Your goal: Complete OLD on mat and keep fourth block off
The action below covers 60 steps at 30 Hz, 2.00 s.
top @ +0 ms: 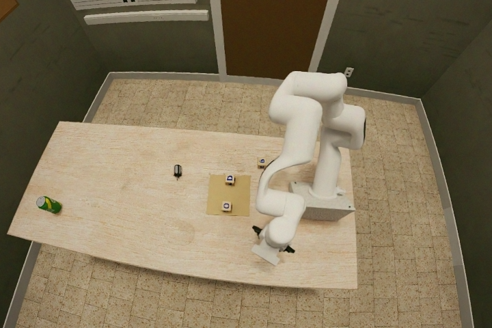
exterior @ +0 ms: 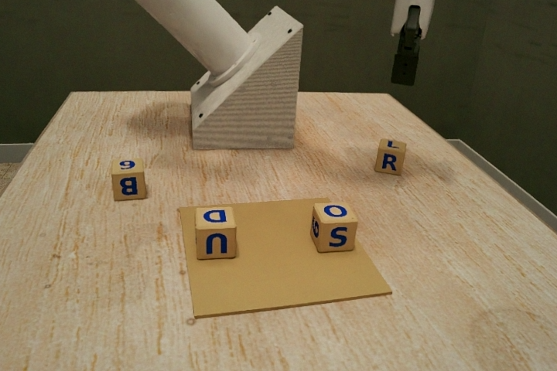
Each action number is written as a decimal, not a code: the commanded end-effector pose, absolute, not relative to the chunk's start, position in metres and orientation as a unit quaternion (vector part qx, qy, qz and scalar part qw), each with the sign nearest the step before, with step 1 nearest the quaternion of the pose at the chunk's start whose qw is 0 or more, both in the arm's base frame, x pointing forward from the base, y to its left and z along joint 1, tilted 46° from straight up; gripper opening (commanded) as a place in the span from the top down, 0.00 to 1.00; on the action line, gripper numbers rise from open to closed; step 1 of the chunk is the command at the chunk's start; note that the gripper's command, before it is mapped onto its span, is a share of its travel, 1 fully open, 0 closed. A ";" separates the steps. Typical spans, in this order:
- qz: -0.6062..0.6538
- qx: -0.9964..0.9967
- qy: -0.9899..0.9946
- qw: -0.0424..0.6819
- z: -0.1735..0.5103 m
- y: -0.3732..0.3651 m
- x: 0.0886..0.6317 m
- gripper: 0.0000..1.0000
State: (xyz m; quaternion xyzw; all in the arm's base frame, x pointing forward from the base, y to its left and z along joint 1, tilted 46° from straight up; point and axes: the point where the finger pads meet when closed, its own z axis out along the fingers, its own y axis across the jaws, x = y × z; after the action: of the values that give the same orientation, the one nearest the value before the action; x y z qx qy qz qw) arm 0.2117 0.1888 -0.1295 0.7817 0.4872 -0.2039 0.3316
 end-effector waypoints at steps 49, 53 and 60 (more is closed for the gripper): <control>-0.204 0.782 0.489 0.329 -0.156 0.162 0.211 0.16; -0.203 0.782 0.489 0.330 -0.157 0.162 0.211 0.16; -0.202 0.782 0.488 0.330 -0.159 0.159 0.211 0.16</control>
State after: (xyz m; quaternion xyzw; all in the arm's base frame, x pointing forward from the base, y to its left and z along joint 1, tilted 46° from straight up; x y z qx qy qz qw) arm 0.2101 0.1584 -0.1579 0.7815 0.4876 -0.2048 0.3310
